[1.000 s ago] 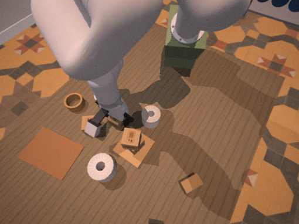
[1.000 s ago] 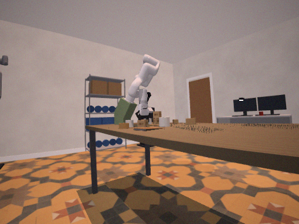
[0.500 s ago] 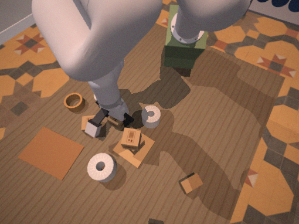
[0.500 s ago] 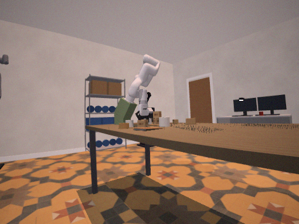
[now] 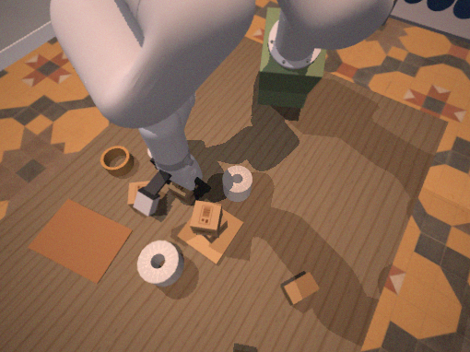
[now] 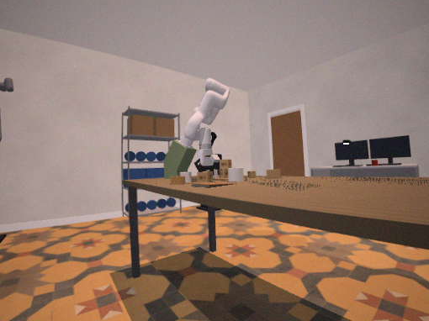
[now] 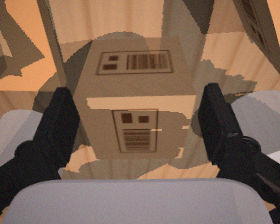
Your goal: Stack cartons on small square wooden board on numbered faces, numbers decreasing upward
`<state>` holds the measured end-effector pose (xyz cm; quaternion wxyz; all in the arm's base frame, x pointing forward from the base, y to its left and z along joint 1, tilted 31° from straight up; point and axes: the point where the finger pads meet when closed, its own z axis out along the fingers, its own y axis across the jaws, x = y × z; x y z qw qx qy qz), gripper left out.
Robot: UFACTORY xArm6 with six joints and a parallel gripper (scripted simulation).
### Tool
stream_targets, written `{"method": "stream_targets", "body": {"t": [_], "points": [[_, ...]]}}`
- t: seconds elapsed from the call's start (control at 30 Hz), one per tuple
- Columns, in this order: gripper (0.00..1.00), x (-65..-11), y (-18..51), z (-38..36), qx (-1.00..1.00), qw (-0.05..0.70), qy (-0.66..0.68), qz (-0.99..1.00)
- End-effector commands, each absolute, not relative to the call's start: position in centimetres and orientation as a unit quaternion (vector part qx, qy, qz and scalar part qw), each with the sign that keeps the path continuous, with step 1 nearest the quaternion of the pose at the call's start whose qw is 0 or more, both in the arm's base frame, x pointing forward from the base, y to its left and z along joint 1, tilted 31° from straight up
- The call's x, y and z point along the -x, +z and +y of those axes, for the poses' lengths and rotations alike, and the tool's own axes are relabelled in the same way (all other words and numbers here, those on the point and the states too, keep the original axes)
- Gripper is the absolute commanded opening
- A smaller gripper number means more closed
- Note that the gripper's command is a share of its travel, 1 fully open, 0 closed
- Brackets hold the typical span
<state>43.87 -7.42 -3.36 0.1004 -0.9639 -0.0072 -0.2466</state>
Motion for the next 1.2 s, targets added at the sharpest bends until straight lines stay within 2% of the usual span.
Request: {"method": "stream_targets", "body": {"t": [0.0,0.03,1.17], "points": [[1.00,-43.92,-3.29,-7.47,0.964,0.100,-0.247,-0.007],[0.00,-43.92,-3.29,-7.47,0.964,0.100,-0.247,-0.007],[0.00,-43.92,-3.28,-7.47,0.964,0.100,-0.247,-0.007]]}}
